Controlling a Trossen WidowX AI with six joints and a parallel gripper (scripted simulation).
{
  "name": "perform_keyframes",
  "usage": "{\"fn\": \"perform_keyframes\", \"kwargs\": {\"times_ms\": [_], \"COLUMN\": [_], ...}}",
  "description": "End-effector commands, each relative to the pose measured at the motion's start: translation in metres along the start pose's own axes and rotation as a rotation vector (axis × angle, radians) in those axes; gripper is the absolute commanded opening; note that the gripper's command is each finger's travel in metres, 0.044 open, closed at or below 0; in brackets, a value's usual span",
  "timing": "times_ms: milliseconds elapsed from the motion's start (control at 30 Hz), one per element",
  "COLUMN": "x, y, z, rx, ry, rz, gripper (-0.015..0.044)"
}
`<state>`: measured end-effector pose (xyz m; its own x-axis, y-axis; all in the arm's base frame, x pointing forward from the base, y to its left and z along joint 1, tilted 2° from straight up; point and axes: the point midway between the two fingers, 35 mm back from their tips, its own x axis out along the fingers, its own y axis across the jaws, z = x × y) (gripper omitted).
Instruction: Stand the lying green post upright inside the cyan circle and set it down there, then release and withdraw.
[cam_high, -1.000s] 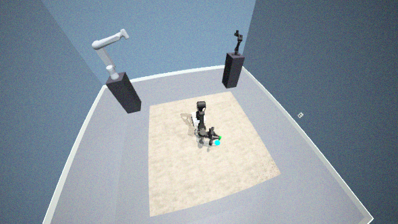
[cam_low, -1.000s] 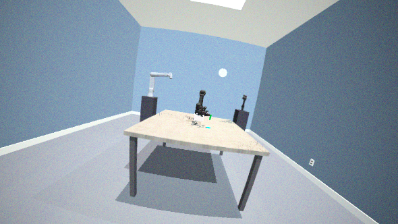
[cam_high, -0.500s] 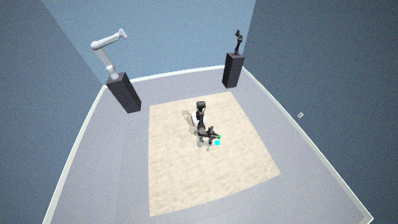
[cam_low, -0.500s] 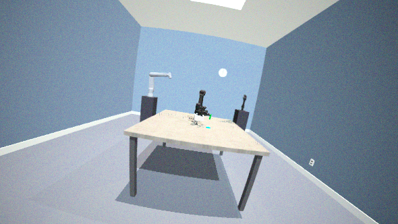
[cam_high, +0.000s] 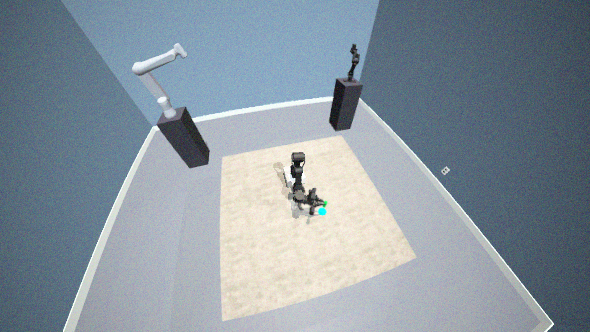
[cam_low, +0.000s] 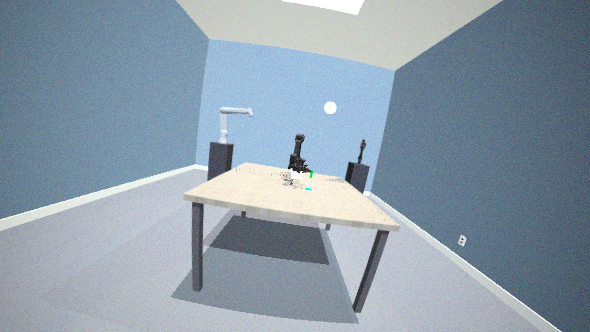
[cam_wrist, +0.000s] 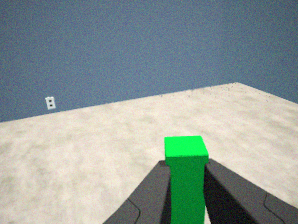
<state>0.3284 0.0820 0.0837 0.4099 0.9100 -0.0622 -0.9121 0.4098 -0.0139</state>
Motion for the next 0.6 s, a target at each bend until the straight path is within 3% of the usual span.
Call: {"fn": "perform_keyframes", "kwargs": {"times_ms": [0, 567], "x": [0.001, 0.005], "y": [-0.001, -0.001], "z": [-0.01, -0.055], "rx": [-0.003, -0.034], "ry": [-0.001, 0.0], "rz": [0.005, 0.005], "gripper": [0.0023, 0.0023]}}
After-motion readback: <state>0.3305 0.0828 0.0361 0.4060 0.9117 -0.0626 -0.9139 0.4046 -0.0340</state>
